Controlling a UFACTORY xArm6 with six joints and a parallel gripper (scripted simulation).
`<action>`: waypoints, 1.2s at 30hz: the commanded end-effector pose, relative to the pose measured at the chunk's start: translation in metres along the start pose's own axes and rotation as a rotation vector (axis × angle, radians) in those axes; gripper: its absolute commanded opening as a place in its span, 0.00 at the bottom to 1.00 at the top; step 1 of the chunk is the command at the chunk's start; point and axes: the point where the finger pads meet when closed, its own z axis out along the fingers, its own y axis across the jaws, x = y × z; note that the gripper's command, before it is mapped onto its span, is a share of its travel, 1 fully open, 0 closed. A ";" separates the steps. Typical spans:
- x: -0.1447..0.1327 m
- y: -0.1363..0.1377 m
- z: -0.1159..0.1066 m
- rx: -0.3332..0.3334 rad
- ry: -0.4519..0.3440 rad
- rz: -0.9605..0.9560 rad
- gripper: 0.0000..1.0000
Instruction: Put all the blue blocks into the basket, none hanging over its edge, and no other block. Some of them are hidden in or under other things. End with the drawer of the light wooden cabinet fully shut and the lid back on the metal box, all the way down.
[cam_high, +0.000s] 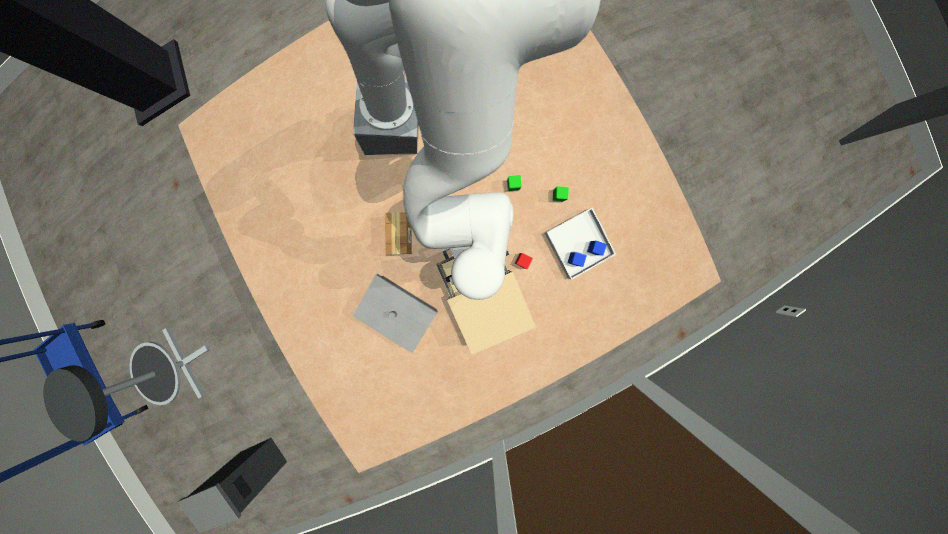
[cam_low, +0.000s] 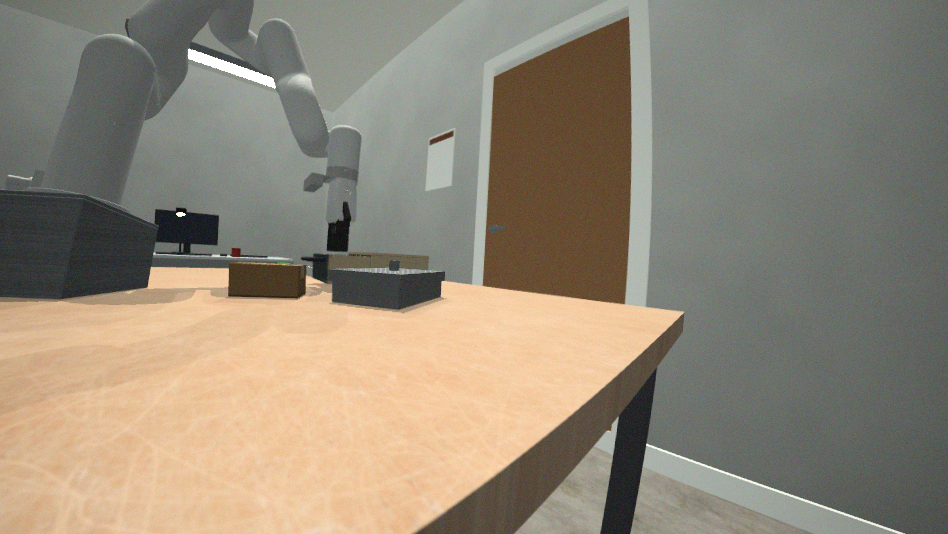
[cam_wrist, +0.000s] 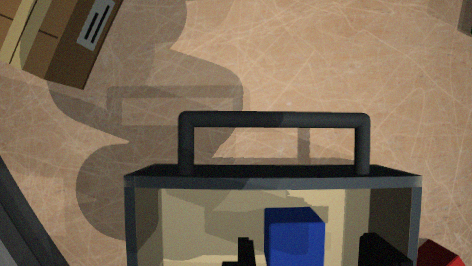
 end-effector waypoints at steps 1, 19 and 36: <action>-0.003 0.000 0.006 -0.001 -0.006 -0.001 0.61; -0.003 0.000 0.013 -0.001 -0.006 -0.001 0.61; -0.004 0.000 0.013 -0.001 -0.006 -0.001 0.61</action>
